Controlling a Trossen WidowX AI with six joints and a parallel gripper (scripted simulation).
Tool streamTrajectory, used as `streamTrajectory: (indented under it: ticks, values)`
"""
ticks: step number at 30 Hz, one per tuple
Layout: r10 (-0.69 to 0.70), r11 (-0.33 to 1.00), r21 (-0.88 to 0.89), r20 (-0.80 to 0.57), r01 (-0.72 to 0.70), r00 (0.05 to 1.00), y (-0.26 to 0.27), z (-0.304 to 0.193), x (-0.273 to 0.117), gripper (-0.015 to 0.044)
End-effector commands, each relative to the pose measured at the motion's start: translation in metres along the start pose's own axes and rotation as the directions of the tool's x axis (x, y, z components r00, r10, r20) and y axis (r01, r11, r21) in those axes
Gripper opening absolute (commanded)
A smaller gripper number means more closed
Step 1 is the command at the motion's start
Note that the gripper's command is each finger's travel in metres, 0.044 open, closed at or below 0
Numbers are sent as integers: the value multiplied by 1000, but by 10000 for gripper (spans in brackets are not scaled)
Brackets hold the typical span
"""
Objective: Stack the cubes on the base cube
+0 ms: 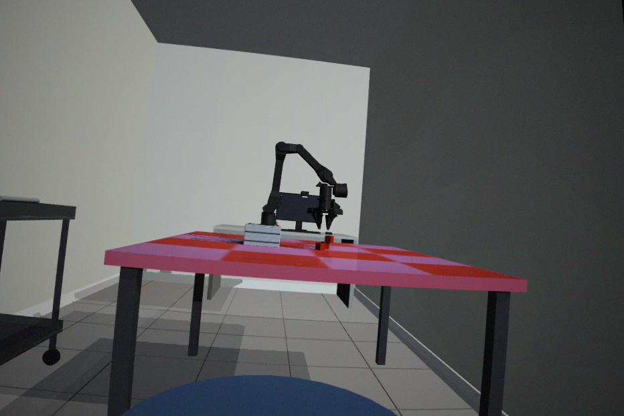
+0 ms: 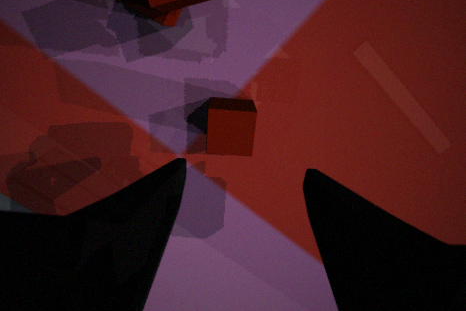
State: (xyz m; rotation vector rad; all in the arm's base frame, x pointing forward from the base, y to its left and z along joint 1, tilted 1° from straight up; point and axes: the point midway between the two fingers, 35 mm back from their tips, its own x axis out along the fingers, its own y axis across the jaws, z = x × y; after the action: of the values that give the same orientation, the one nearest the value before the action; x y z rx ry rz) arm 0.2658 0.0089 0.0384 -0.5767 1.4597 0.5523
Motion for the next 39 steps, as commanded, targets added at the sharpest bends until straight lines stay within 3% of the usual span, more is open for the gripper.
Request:
streamTrajectory:
  ticks: [1,35,39]
  values:
    - [17,1000,-7,-17,-18,1000,5,-6,30,265]
    - [18,1000,-7,-18,-18,1000,7,-7,79,265]
    - [18,1000,-7,-18,-18,1000,7,-7,79,160]
